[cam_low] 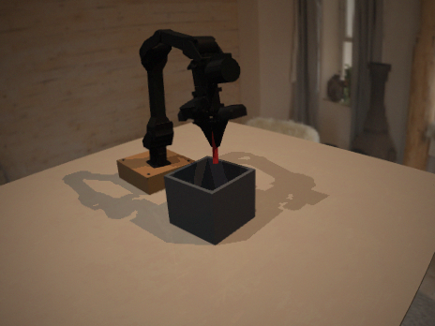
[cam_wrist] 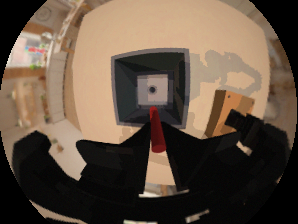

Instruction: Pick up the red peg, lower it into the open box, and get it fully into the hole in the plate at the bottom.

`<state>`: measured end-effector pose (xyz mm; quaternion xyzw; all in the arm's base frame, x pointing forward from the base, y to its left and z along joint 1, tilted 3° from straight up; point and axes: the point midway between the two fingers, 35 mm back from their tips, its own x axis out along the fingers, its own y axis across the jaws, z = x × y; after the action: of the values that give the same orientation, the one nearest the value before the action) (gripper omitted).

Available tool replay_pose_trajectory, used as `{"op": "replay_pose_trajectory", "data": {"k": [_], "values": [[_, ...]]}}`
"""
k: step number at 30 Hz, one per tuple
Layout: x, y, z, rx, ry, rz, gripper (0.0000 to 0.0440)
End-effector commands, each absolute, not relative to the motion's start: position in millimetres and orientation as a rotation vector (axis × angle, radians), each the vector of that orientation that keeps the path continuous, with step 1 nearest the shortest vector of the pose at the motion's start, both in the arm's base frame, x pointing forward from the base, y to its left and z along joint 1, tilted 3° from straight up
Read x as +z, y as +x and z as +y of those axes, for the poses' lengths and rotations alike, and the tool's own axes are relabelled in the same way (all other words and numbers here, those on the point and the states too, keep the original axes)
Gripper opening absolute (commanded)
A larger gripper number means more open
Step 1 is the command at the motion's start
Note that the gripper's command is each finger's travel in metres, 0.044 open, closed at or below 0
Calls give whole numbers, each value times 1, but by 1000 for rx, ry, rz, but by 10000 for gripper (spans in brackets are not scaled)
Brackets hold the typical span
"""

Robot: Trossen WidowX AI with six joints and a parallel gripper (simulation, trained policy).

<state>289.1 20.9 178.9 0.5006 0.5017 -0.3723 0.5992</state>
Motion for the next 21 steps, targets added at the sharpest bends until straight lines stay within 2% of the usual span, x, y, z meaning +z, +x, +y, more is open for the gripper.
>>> {"op": "replay_pose_trajectory", "data": {"k": [1,21], "values": [[176,293,15,-869,1157,1176,0],[123,315,-7,-905,1161,1264,3]]}}
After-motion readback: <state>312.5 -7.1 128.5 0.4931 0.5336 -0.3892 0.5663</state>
